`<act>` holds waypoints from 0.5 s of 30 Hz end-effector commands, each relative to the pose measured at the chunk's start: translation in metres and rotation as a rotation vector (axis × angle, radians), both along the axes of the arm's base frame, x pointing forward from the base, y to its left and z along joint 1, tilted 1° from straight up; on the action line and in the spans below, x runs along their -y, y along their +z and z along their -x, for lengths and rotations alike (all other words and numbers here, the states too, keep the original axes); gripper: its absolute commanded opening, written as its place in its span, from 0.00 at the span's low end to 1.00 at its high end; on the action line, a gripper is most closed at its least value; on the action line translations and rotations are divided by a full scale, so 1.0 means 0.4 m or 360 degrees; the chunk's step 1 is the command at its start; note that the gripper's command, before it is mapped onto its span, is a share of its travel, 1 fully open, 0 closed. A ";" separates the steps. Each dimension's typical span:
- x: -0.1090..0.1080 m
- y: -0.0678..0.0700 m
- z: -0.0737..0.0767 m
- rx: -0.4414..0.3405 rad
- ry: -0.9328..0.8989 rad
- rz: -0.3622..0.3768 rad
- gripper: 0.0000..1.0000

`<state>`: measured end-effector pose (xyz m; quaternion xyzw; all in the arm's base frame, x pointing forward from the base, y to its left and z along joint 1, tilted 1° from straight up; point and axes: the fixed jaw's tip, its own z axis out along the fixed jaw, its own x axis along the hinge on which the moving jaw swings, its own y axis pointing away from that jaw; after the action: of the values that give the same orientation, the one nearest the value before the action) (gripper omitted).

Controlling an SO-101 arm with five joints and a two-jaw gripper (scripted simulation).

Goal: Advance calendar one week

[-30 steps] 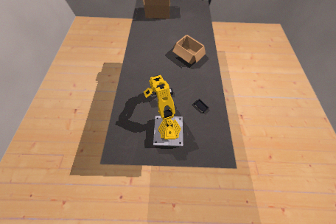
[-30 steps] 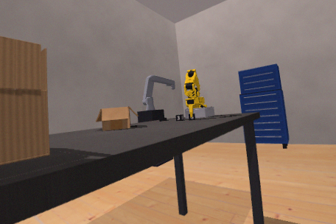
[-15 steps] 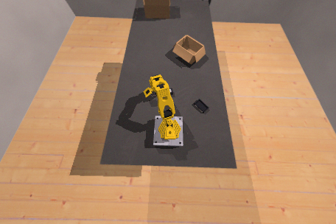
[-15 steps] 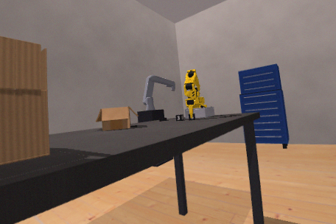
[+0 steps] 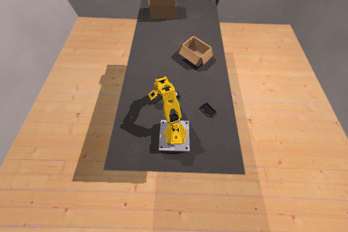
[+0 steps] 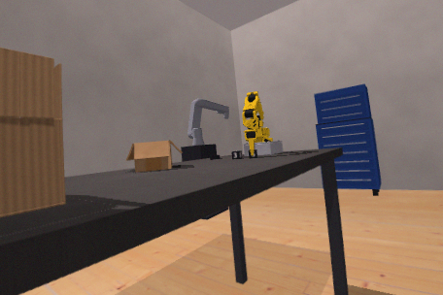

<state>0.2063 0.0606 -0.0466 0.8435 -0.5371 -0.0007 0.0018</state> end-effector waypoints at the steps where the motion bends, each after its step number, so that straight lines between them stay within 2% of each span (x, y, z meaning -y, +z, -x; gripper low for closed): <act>1: 0.000 -0.004 0.003 -0.0021 0.0004 0.0004 0.21; 15: 0.000 -0.004 0.003 -0.0021 0.0004 0.0004 0.18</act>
<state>0.2065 0.0607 -0.0466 0.8435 -0.5371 -0.0008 0.0020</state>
